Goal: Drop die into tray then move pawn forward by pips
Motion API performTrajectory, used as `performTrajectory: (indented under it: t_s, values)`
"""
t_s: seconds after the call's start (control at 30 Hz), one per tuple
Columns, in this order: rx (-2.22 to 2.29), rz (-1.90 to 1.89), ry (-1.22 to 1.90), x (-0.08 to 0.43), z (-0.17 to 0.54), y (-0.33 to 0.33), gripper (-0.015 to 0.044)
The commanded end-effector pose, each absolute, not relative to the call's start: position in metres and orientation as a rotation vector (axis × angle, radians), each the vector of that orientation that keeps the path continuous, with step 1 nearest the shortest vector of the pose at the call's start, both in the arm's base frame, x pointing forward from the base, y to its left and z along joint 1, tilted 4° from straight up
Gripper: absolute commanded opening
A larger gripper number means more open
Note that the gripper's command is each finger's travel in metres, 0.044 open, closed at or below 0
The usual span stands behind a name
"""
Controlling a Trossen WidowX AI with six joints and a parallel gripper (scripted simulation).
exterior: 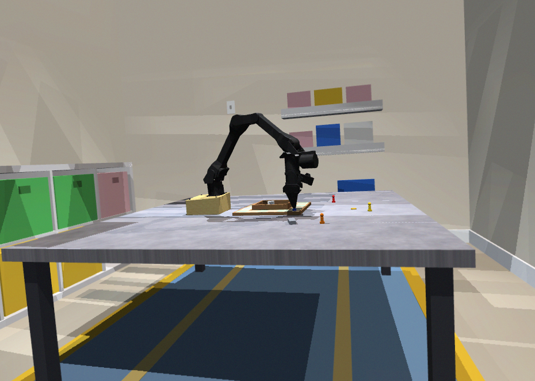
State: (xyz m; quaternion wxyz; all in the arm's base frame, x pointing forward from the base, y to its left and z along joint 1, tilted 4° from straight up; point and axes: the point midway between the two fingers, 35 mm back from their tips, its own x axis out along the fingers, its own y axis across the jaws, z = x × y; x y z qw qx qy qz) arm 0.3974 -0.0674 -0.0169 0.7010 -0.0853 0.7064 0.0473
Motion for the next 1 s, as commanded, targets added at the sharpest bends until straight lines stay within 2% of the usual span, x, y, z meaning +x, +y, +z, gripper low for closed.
performTrajectory:
  t_s: [0.0,0.53,0.73,0.97]
  values:
    - [-0.197,0.106,1.572,0.400,-0.002,-0.067,0.0000]
    - [-0.196,0.107,1.572,0.396,0.107,-0.057,0.0000]
    - [-0.196,0.108,1.572,0.397,0.105,-0.053,0.0000]
    - [-0.192,0.112,1.570,0.400,0.074,-0.006,0.0000]
